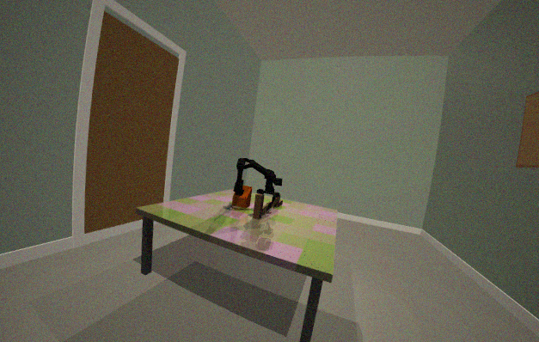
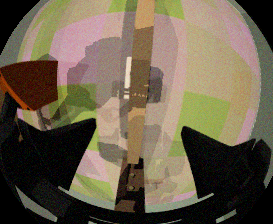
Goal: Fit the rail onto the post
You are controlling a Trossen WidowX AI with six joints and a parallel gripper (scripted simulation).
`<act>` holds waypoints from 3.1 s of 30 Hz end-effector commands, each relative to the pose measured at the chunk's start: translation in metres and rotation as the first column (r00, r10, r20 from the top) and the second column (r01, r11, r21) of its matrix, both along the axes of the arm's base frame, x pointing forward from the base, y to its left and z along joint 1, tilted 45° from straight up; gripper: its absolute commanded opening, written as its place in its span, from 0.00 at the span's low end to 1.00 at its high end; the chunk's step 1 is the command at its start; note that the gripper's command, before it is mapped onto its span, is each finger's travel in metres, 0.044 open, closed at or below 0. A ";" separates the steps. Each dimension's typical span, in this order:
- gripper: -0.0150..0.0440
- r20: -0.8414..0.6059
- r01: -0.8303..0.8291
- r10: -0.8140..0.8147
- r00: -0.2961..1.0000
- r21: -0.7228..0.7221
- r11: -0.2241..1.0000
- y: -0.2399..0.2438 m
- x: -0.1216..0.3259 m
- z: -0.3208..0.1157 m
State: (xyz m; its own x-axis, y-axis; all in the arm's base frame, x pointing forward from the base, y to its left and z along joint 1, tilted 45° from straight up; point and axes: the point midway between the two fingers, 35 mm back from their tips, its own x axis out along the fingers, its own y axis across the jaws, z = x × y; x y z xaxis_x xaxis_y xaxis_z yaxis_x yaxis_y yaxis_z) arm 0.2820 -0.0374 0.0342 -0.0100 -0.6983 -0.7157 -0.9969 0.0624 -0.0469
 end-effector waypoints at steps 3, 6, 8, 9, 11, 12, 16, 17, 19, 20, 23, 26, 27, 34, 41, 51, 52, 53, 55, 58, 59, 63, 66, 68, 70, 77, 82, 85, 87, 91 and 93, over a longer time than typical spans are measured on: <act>1.00 -0.014 -0.005 0.004 1.000 -0.005 1.000 -0.007 -0.002 -0.008; 1.00 -0.014 -0.005 0.005 1.000 -0.005 1.000 -0.011 -0.002 -0.011; 1.00 -0.014 -0.005 0.005 1.000 -0.005 1.000 -0.013 -0.002 -0.014; 1.00 -0.014 -0.005 0.005 1.000 -0.005 1.000 -0.014 -0.002 -0.015; 1.00 -0.014 -0.005 0.005 1.000 -0.005 1.000 -0.016 -0.002 -0.017; 1.00 -0.014 -0.005 0.005 1.000 -0.005 1.000 -0.017 -0.002 -0.018; 1.00 -0.014 -0.004 0.004 1.000 -0.005 1.000 -0.022 -0.002 -0.023; 1.00 -0.014 -0.004 0.004 1.000 -0.005 1.000 -0.023 -0.002 -0.024; 1.00 -0.013 -0.003 0.003 1.000 -0.005 1.000 -0.026 -0.002 -0.026; 1.00 -0.013 -0.003 0.003 1.000 -0.005 1.000 -0.027 -0.002 -0.027; 1.00 -0.013 -0.002 0.002 1.000 -0.005 1.000 -0.030 -0.002 -0.031; 1.00 -0.013 -0.003 0.003 1.000 -0.006 1.000 -0.034 -0.003 -0.034; 1.00 -0.013 -0.003 0.003 1.000 -0.006 1.000 -0.035 -0.003 -0.035; 1.00 -0.014 -0.004 0.004 1.000 -0.008 1.000 -0.044 -0.004 -0.043; 0.91 -0.014 -0.004 0.004 1.000 -0.010 1.000 -0.048 -0.005 -0.047; 0.47 -0.014 -0.004 0.004 1.000 -0.010 1.000 -0.048 -0.005 -0.047; 0.42 -0.014 -0.004 0.004 1.000 -0.010 1.000 -0.048 -0.005 -0.047; 0.38 -0.014 -0.004 0.004 1.000 -0.010 1.000 -0.048 -0.005 -0.047; 0.35 -0.014 -0.004 0.004 1.000 -0.010 1.000 -0.048 -0.005 -0.047; 0.32 -0.014 -0.004 0.004 1.000 -0.010 1.000 -0.048 -0.005 -0.047; 0.31 -0.014 -0.004 0.004 1.000 -0.010 1.000 -0.048 -0.005 -0.047; 0.25 -0.014 -0.004 0.004 1.000 -0.010 1.000 -0.048 -0.005 -0.047; 0.25 -0.014 -0.004 0.004 1.000 -0.010 1.000 -0.048 -0.005 -0.047; 0.25 -0.014 -0.004 0.004 1.000 -0.010 1.000 -0.048 -0.005 -0.047; 0.25 -0.014 -0.004 0.004 1.000 -0.010 1.000 -0.048 -0.005 -0.047; 0.25 -0.014 -0.004 0.004 1.000 -0.010 1.000 -0.045 -0.004 -0.045; 0.25 -0.014 -0.004 0.004 1.000 -0.009 1.000 -0.044 -0.004 -0.043; 0.25 -0.014 -0.004 0.004 1.000 -0.009 1.000 -0.043 -0.004 -0.042; 0.25 -0.014 -0.004 0.004 1.000 -0.009 1.000 -0.042 -0.004 -0.042; 0.25 -0.014 -0.004 0.004 1.000 -0.009 1.000 -0.041 -0.003 -0.040; 0.25 -0.014 -0.004 0.004 1.000 -0.009 1.000 -0.040 -0.003 -0.039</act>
